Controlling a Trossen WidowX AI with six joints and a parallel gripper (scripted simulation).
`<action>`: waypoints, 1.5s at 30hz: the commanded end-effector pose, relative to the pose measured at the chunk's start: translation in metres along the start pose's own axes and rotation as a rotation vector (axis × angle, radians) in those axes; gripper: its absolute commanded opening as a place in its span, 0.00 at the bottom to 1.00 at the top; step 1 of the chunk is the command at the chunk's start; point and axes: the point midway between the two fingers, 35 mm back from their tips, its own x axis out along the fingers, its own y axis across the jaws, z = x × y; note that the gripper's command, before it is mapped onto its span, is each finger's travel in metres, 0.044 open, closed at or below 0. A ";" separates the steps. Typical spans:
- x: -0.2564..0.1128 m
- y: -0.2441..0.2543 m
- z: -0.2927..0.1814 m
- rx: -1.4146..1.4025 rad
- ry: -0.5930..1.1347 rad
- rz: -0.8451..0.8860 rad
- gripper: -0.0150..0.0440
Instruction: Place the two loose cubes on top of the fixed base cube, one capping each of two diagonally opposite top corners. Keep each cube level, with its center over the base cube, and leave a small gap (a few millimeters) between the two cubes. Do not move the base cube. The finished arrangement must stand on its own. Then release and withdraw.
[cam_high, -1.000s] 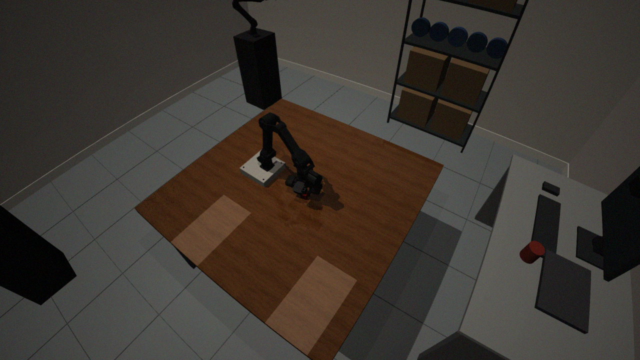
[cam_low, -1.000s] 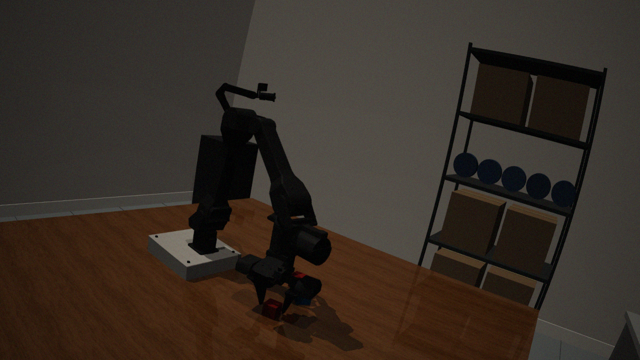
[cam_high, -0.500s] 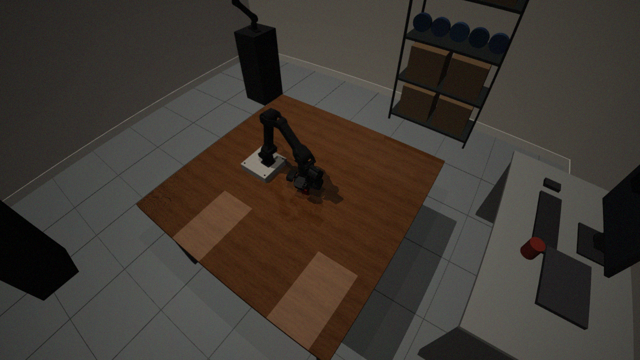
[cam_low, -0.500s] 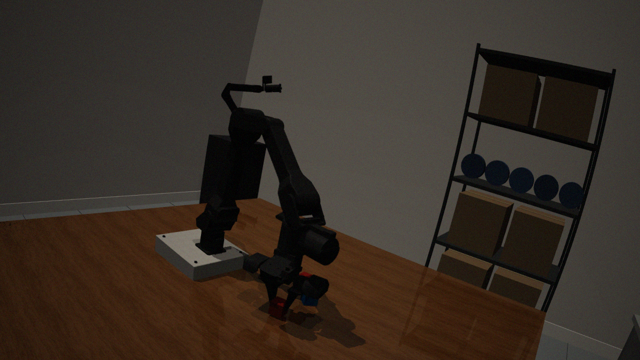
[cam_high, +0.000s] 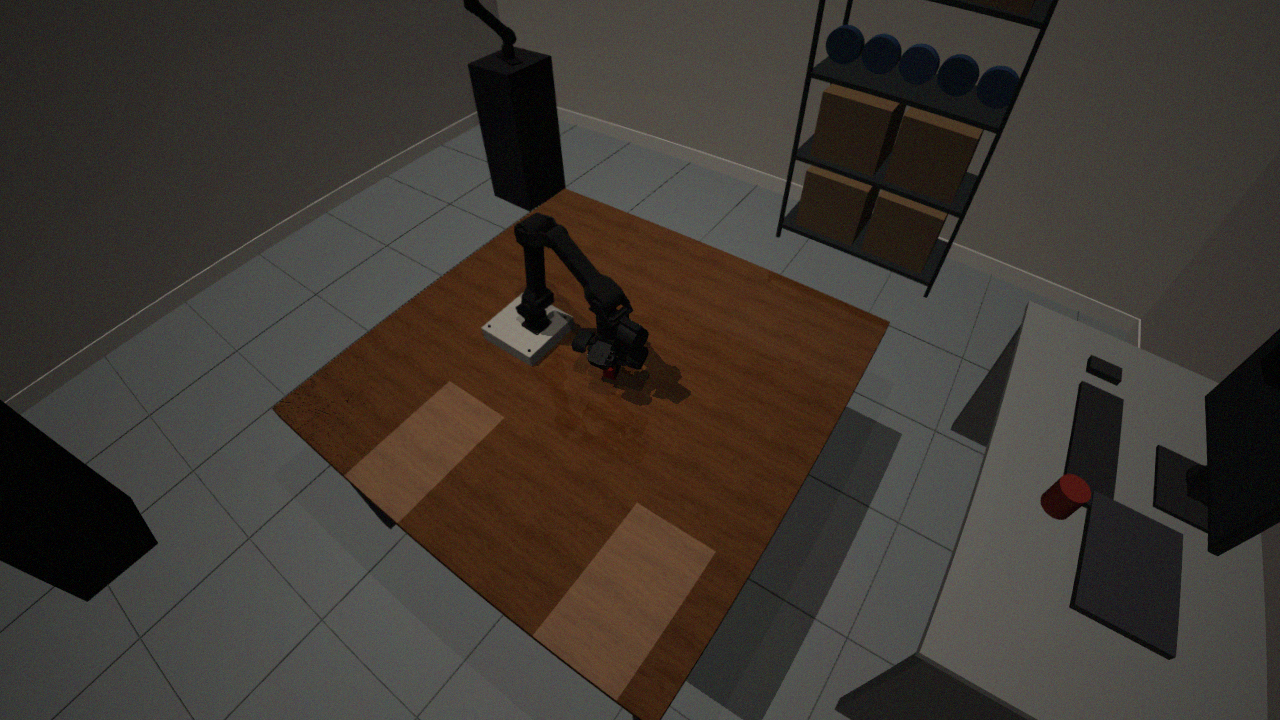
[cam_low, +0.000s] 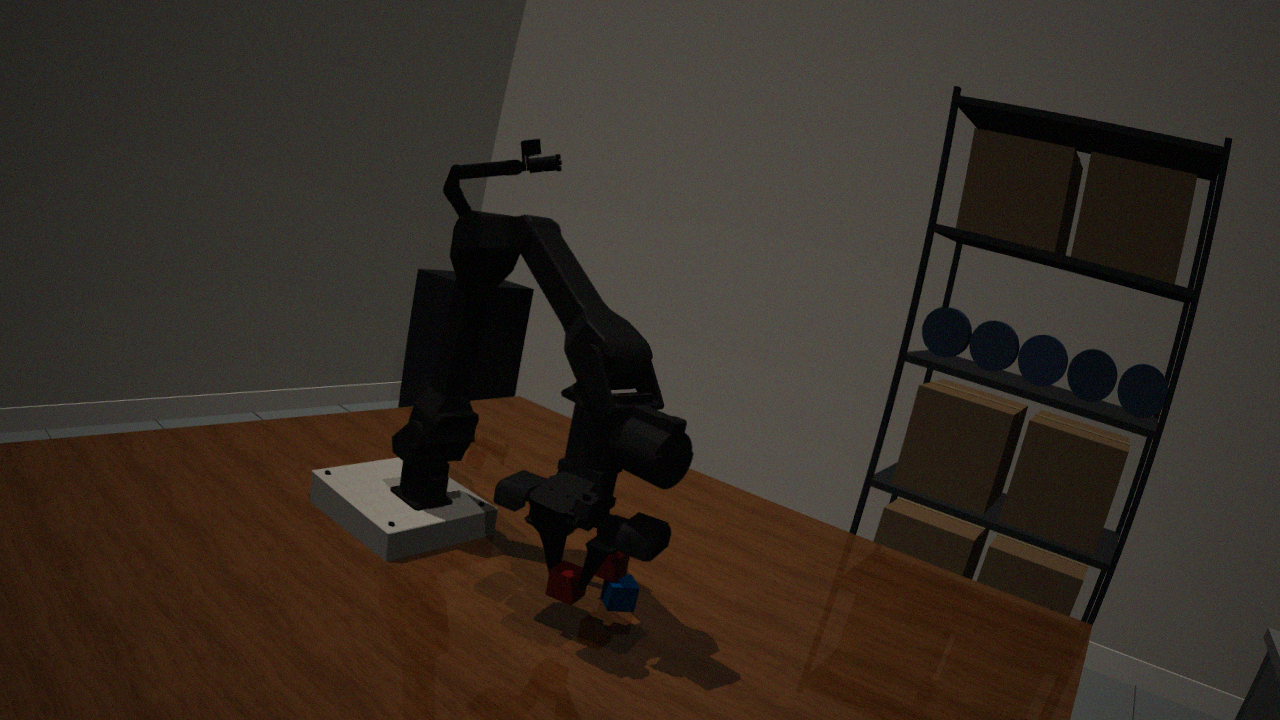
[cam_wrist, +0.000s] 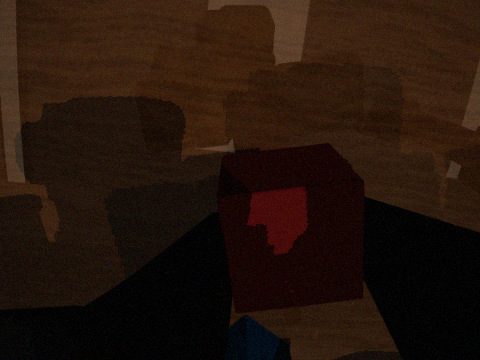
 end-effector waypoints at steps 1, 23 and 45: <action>-0.014 0.001 0.000 0.005 0.001 0.007 0.43; -0.056 0.004 -0.016 -0.217 0.002 0.008 0.43; -0.051 0.032 -0.080 -1.107 0.003 0.015 0.43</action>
